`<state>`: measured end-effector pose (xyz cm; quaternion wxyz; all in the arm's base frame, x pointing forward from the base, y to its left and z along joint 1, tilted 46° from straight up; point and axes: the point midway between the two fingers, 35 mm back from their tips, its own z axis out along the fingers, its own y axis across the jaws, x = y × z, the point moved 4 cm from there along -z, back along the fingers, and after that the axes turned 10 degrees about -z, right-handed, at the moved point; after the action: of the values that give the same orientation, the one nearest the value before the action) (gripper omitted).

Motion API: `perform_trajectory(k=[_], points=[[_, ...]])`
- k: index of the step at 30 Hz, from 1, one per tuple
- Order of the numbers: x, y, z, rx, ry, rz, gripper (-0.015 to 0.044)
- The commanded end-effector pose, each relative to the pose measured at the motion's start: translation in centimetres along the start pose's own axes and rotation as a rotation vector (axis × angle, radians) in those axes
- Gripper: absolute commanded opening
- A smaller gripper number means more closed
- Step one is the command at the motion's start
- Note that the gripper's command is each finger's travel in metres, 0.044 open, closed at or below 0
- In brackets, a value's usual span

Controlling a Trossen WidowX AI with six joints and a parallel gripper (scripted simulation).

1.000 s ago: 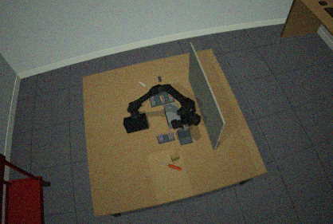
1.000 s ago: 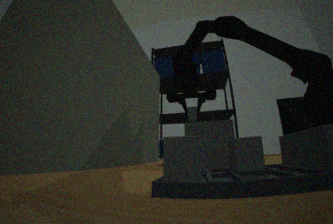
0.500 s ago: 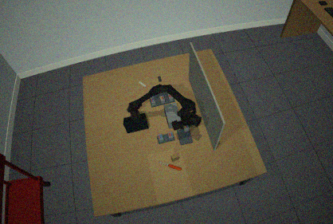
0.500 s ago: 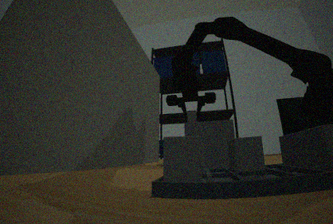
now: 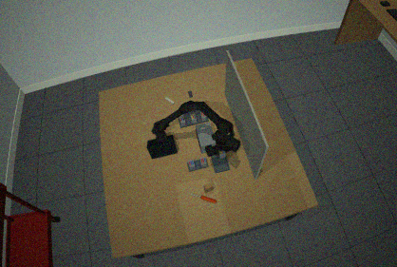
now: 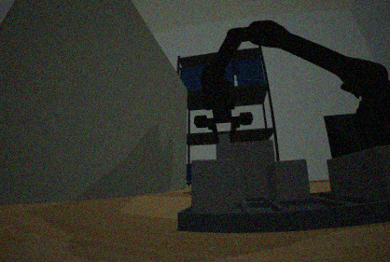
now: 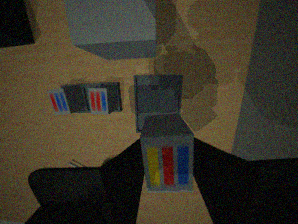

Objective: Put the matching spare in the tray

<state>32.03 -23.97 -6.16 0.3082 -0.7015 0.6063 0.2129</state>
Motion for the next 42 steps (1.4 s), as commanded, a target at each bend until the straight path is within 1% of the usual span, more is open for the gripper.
perform_trajectory(k=[1,42], points=[[0.0,-0.1,0.4,0.005,-0.002,0.004,0.0000],[0.2,-0.3,4.2,0.006,-0.002,0.003,0.0000]])
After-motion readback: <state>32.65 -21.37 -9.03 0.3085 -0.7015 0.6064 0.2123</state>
